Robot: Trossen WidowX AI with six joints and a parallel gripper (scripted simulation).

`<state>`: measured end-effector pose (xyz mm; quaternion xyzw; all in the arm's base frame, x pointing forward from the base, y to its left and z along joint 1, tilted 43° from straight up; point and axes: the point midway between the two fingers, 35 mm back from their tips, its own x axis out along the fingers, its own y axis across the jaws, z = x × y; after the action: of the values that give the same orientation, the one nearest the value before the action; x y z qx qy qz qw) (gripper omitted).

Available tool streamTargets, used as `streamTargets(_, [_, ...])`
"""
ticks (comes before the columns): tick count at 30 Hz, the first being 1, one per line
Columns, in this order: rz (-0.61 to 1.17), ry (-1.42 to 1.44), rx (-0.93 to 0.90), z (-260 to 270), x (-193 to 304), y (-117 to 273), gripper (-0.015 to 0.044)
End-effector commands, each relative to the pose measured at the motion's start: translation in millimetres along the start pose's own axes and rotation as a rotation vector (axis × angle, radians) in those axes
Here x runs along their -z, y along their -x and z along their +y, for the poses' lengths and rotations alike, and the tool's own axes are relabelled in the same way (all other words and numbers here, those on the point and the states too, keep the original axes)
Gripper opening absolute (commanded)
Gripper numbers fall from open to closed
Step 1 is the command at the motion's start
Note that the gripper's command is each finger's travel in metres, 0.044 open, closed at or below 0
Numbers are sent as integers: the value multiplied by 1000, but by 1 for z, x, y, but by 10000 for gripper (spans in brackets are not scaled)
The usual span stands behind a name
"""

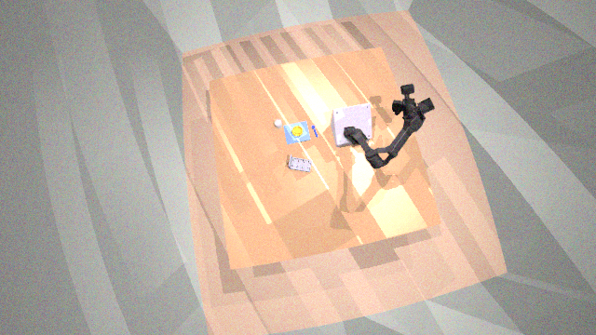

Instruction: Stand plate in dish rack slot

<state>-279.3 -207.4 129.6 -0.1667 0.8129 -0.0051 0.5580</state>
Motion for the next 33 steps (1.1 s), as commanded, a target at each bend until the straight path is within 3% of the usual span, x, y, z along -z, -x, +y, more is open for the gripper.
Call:
streamTargets(1, [-4,-1,2,-2,-1,0,400])
streamTargets(19, [-436,-64,29,-154,-156,-16,400])
streamTargets(33, [-675,-34,-190,-193,-311,12,400])
